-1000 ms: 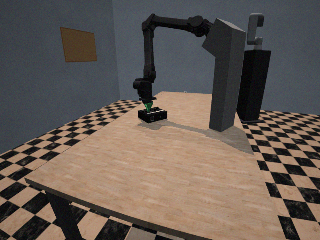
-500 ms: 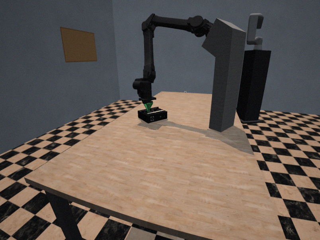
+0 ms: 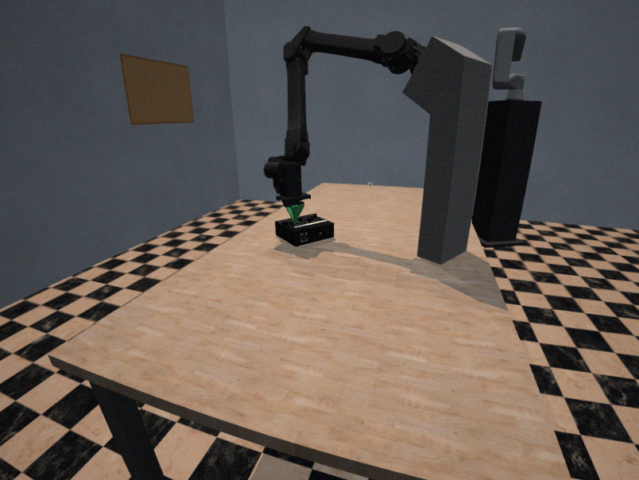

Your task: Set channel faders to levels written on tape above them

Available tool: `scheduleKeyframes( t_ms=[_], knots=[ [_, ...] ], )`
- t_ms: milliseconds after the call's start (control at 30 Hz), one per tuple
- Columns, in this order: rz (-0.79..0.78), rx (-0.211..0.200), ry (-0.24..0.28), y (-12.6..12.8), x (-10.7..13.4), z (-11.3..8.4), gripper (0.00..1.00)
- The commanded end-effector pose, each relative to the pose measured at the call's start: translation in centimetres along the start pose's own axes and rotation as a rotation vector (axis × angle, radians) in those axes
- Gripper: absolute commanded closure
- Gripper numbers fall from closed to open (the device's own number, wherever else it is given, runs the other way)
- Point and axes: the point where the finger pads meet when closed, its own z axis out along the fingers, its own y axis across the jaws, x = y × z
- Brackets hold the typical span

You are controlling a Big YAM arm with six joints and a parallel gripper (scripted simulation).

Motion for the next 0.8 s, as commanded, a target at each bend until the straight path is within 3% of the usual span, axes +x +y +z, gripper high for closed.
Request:
scheduleKeyframes(
  t_ms=[0, 767],
  knots=[
    [0.006, -0.004, -0.016, -0.12, -1.65, -0.56, 1.00],
    [0.009, -0.010, -0.024, 0.27, -2.12, -0.63, 1.00]
  ],
)
